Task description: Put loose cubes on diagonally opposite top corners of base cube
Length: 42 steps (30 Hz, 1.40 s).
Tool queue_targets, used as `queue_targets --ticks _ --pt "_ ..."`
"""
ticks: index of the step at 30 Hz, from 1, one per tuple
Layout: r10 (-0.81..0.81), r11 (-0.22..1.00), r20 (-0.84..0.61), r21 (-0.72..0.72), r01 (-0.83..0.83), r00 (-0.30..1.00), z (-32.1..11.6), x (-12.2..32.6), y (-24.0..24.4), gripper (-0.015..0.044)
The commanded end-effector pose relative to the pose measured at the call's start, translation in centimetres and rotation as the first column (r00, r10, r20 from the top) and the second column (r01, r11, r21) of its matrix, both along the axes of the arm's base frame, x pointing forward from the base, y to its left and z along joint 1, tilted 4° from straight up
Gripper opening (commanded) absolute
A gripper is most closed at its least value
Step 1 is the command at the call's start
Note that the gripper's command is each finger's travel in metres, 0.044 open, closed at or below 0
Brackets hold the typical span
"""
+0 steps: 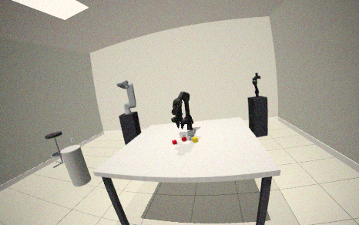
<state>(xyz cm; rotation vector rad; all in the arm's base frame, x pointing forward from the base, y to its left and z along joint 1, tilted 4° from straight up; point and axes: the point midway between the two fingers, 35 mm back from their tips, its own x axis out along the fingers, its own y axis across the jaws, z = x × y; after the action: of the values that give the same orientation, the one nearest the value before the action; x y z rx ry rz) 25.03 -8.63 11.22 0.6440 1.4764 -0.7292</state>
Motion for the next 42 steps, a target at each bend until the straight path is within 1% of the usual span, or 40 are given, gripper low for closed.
queue_targets --ticks 1,6,12,14,42 --pt "-0.05 0.997 0.0 0.052 0.05 0.999 0.1 0.1 2.1 0.0265" --pt "-0.048 0.997 0.0 0.053 0.048 0.999 -0.4 0.2 2.1 0.0265" --pt "-0.048 0.997 -0.001 0.053 0.048 0.999 -5.1 0.0 2.2 0.0265" --pt "-0.05 0.997 0.0 0.052 0.05 0.999 -6.0 -0.1 2.2 0.0265" --pt "-0.05 0.997 0.0 0.052 0.05 0.999 -10.4 -0.3 2.3 0.0265"
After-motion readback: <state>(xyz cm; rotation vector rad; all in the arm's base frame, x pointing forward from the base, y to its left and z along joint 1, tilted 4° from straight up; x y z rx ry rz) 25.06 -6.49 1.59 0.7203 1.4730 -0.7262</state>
